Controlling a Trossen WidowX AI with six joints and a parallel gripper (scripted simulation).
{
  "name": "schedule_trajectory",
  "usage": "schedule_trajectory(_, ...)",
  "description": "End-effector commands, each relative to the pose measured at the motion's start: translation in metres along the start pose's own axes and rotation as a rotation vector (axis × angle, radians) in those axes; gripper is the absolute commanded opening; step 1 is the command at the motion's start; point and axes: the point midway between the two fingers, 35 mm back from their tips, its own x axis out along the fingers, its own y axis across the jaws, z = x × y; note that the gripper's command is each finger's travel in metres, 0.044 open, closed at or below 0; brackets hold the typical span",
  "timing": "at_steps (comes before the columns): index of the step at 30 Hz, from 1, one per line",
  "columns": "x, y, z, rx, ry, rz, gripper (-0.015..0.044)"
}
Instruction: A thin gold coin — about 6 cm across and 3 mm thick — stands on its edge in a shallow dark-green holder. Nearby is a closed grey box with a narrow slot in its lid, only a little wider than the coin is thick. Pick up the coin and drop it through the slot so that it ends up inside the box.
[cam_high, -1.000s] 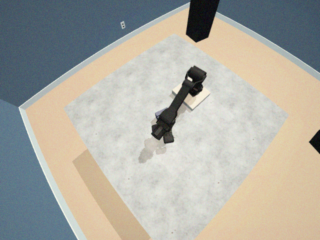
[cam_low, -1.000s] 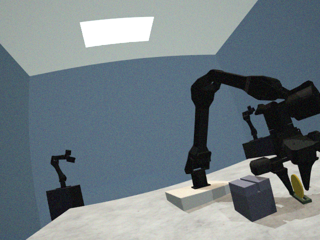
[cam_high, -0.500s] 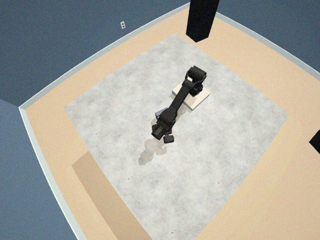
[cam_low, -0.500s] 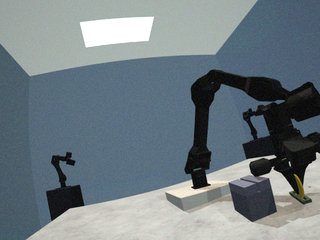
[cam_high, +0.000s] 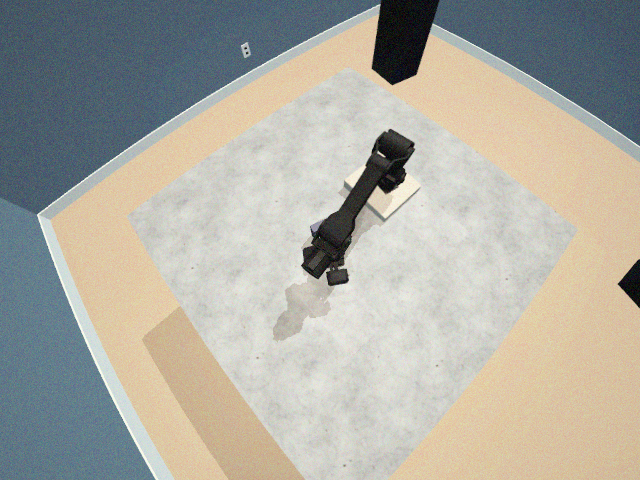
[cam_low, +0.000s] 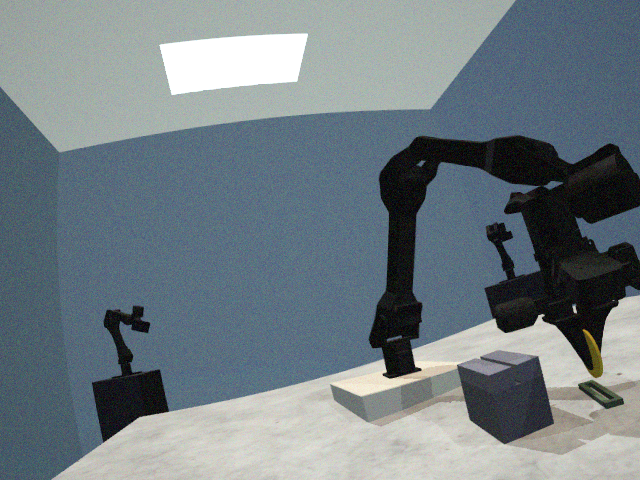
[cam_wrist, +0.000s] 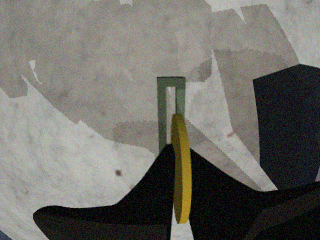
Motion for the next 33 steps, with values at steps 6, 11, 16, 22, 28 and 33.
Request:
schedule_trajectory(6, -0.026, 0.002, 0.003, 0.002, -0.010, 0.007, 0.0000)
schedule_trajectory(11, -0.039, 0.002, 0.002, 0.002, -0.010, 0.007, 0.0000)
schedule_trajectory(16, -0.052, 0.001, 0.002, 0.002, -0.010, 0.007, 0.0000)
schedule_trajectory(22, -0.068, 0.000, 0.000, 0.002, -0.010, 0.006, 0.0000)
schedule_trajectory(28, -0.072, 0.000, -0.001, -0.047, -0.010, 0.006, 0.0000)
schedule_trajectory(33, -0.072, 0.003, -0.005, -0.215, -0.011, 0.005, 0.0000)
